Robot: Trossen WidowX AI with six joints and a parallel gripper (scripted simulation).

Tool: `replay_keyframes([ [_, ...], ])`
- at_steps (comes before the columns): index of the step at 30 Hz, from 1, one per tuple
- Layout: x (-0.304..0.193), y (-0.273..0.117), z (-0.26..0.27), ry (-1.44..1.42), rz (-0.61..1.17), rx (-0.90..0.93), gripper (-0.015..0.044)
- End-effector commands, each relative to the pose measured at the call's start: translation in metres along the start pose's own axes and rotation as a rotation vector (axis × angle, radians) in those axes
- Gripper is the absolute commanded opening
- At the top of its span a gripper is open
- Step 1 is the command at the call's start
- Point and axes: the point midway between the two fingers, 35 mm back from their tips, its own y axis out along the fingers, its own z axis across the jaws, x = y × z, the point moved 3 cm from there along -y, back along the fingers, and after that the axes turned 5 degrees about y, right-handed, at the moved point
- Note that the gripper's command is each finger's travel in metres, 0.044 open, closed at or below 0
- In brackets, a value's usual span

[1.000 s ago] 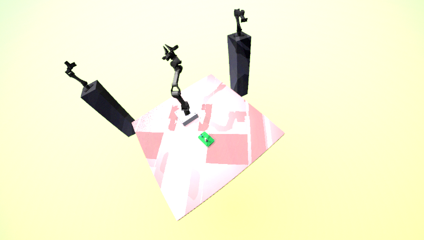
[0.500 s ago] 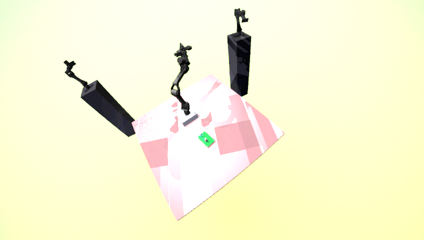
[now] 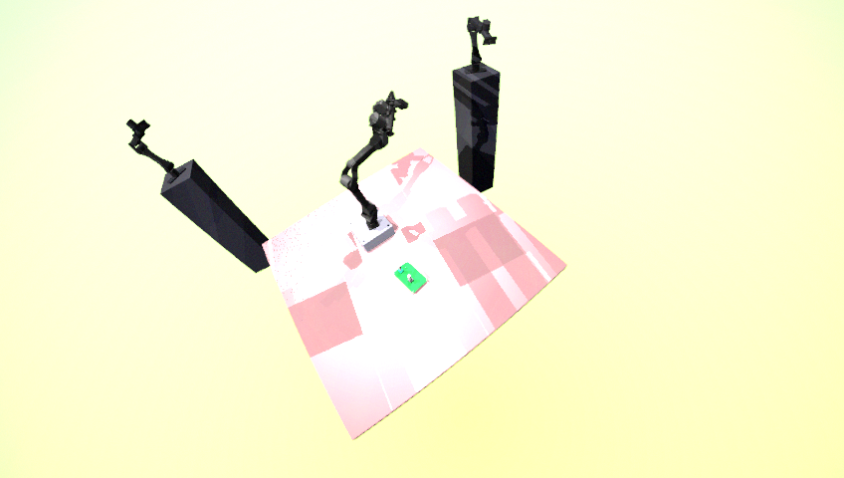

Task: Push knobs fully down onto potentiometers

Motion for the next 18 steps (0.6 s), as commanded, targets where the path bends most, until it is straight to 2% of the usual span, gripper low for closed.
replay_keyframes([
  [1,-0.032,-0.012,-0.034,-0.021,0.121,-0.099,0.0000],
  [9,-0.073,-0.046,-0.095,-0.018,0.304,-0.278,0.0000],
  [18,-0.113,-0.105,-0.160,-0.003,0.516,-0.496,0.0000],
])
